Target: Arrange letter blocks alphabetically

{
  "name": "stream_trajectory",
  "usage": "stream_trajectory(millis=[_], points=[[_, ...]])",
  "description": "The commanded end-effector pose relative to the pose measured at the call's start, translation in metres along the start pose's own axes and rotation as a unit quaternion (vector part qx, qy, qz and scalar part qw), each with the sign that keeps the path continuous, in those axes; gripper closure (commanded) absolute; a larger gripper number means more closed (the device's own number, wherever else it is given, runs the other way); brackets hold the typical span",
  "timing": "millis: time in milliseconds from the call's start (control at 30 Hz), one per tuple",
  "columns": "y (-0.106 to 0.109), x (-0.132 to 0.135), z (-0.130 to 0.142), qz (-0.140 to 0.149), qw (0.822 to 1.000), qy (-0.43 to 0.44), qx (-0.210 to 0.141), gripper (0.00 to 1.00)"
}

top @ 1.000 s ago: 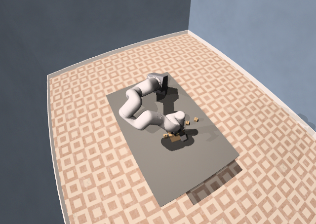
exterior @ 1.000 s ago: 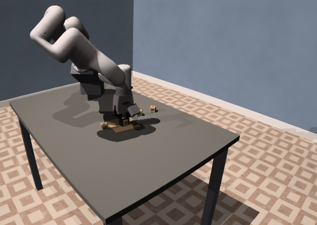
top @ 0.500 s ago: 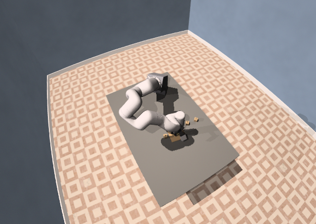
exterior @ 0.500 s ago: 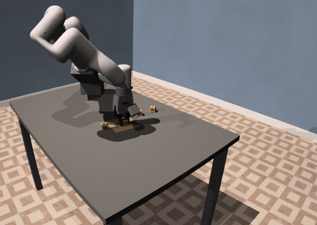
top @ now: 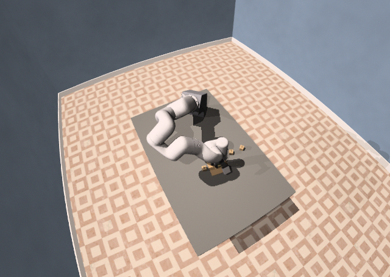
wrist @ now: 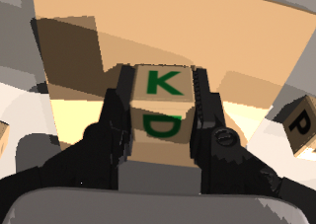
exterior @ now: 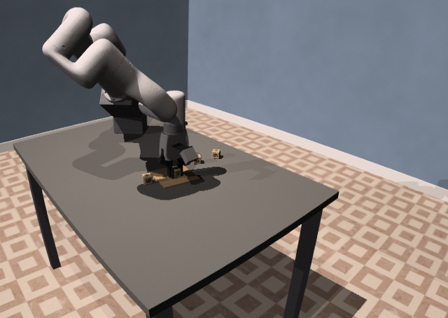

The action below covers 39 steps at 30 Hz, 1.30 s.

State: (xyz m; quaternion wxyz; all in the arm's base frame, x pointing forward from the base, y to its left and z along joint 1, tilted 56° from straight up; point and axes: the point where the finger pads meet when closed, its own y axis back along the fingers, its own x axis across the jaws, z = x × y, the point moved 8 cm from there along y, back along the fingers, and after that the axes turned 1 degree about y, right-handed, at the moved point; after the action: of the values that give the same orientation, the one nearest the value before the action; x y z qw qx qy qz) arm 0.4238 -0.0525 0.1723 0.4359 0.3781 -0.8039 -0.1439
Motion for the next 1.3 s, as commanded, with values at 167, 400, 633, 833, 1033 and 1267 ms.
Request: stream_trajectory(millis=[167, 400, 633, 833, 1033, 1267], points=[[0.030, -0.001, -0.001, -0.001, 1.000, 0.000, 0.002, 0.73], [0.080, -0.001, -0.001, -0.001, 1.000, 0.000, 0.002, 0.73], [0.099, -0.001, -0.001, -0.001, 1.000, 0.000, 0.002, 0.73], [0.100, -0.001, -0.001, -0.001, 1.000, 0.000, 0.002, 0.73], [0.100, -0.001, -0.001, -0.001, 1.000, 0.000, 0.002, 0.73], [0.100, -0.001, -0.001, -0.001, 1.000, -0.008, 0.002, 0.73]])
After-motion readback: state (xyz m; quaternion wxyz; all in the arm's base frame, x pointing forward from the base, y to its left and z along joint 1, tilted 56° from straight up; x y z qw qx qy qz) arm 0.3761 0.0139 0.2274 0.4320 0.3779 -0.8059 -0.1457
